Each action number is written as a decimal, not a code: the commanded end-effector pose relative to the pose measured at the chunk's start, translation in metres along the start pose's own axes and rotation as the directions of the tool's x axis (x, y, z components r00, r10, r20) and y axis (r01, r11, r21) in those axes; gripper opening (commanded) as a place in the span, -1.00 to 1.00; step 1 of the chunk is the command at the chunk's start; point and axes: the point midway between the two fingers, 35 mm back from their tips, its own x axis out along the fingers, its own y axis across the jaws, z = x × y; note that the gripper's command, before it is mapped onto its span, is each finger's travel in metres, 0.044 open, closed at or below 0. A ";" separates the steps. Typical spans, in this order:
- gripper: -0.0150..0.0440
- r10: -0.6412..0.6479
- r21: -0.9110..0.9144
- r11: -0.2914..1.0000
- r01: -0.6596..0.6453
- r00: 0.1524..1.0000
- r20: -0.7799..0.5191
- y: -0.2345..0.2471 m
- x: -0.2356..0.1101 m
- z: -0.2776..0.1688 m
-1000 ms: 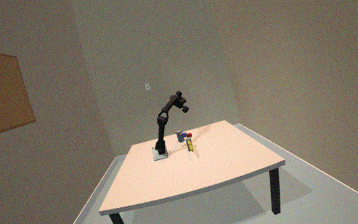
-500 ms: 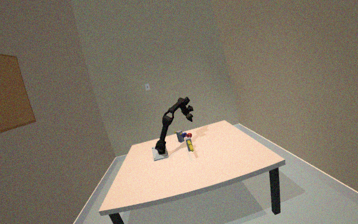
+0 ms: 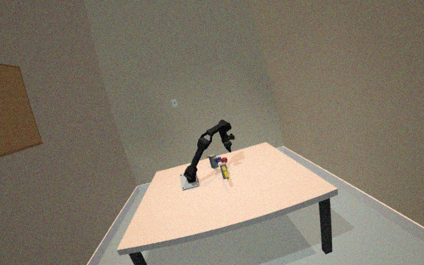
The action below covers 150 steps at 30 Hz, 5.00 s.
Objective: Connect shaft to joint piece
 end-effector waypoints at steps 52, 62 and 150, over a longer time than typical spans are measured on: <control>1.00 0.036 0.575 0.814 0.082 0.981 -0.191 0.035 0.090 -0.055; 1.00 0.036 0.575 0.814 0.082 0.981 -0.191 0.037 0.100 -0.060; 0.12 0.035 0.575 0.814 0.083 0.981 -0.191 0.037 0.119 -0.064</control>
